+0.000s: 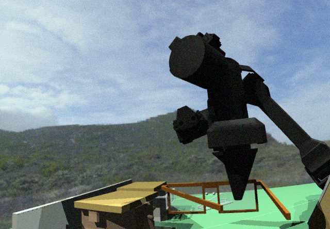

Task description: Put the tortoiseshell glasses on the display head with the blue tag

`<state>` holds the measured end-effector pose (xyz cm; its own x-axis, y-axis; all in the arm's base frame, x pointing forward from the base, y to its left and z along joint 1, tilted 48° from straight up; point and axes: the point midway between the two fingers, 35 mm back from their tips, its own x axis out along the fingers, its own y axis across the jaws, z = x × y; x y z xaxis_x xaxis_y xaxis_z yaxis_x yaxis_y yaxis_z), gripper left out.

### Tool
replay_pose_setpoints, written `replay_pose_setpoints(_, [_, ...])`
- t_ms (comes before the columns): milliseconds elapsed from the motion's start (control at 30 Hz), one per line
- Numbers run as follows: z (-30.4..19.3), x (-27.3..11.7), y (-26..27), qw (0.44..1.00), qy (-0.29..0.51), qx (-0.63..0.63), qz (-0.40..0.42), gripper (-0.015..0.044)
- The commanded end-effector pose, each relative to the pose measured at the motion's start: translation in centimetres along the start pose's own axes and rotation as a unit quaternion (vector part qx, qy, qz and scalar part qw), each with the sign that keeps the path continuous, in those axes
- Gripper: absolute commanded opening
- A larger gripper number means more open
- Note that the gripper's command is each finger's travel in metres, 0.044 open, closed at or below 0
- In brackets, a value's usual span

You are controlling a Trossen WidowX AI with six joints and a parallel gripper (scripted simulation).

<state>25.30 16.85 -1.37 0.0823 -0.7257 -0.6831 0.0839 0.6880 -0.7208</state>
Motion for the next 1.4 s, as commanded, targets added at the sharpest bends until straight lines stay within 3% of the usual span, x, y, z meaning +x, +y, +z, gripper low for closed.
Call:
replay_pose_setpoints(0, [-0.9, 0.1, 2.6, 1.0, 0.0, 0.004, 0.002, 0.0])
replay_pose_setpoints(267, [-2.6, 0.8, 6.5, 1.0, 0.0, 0.005, -0.001, 0.0])
replay_pose_setpoints(567, [-2.6, 1.3, 6.6, 1.0, 0.0, 0.005, -0.001, 0.0])
replay_pose_setpoints(1000, [-2.6, 6.8, 6.5, 1.0, -0.001, 0.006, -0.002, 0.0])
replay_pose_setpoints(1367, [-3.1, 6.9, 6.2, 1.0, -0.001, 0.006, -0.002, 0.0])
